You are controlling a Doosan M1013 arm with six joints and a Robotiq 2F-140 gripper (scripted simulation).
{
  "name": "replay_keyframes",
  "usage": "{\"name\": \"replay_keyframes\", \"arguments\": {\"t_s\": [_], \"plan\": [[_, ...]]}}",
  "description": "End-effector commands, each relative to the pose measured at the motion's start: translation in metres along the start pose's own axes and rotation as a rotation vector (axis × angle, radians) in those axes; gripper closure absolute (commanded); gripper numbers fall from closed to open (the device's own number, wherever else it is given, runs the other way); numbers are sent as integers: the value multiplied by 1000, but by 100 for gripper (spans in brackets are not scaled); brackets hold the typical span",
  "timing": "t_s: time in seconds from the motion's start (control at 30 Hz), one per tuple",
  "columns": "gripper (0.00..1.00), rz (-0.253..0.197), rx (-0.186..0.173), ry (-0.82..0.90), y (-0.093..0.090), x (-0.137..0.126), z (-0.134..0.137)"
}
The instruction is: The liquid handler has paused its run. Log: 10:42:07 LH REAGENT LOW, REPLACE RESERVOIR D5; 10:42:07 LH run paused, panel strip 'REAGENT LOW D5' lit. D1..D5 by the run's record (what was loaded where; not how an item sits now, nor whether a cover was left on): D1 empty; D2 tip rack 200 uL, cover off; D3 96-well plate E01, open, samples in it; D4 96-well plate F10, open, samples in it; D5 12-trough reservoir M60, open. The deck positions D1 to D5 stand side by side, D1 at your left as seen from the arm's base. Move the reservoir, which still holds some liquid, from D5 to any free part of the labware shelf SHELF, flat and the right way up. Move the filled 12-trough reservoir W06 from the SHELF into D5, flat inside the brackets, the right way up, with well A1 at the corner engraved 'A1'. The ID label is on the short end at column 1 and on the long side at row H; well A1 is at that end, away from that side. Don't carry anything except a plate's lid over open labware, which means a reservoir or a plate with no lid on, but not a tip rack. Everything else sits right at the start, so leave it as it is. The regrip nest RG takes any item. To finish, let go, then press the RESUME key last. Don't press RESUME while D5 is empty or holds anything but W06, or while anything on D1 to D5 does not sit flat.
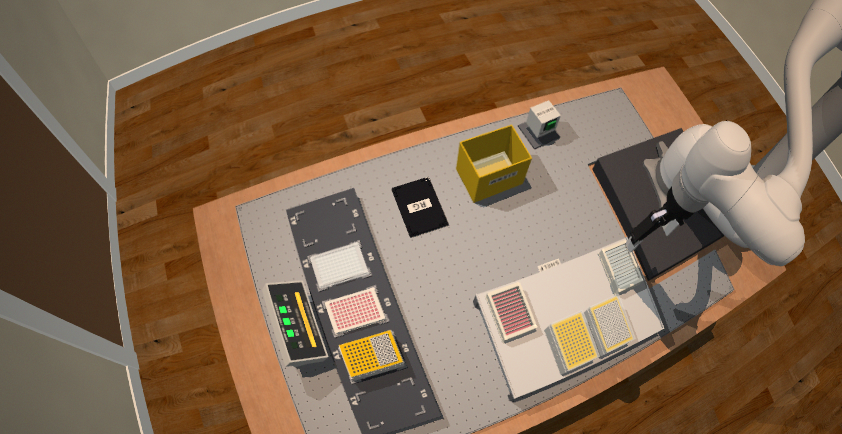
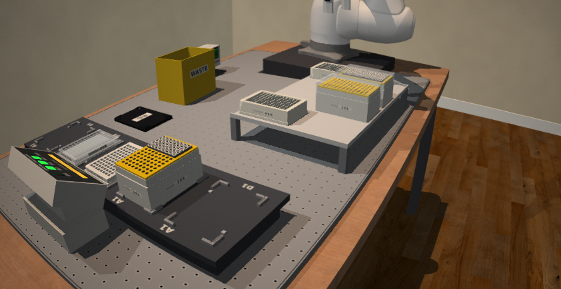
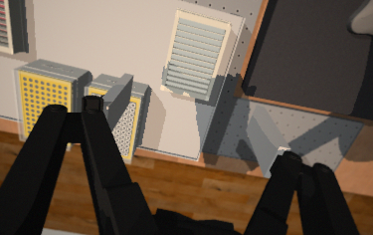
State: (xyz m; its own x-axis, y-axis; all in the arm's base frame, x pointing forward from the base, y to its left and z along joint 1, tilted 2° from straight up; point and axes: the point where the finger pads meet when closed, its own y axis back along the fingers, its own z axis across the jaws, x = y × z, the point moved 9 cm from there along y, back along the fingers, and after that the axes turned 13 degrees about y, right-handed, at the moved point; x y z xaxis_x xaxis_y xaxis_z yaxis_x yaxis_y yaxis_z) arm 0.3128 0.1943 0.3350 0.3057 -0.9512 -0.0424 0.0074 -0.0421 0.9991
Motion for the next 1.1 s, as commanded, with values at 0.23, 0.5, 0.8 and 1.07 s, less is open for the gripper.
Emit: {"name": "replay_keyframes", "arguments": {"t_s": [0.23, 0.5, 0.8, 1.07], "plan": [[23, 0, 0, 1, -10, 0, 0], [23, 0, 0, 1, -20, 0, 0], [23, 0, 0, 1, -35, 0, 0], [23, 0, 0, 1, -45, 0, 0]]}}
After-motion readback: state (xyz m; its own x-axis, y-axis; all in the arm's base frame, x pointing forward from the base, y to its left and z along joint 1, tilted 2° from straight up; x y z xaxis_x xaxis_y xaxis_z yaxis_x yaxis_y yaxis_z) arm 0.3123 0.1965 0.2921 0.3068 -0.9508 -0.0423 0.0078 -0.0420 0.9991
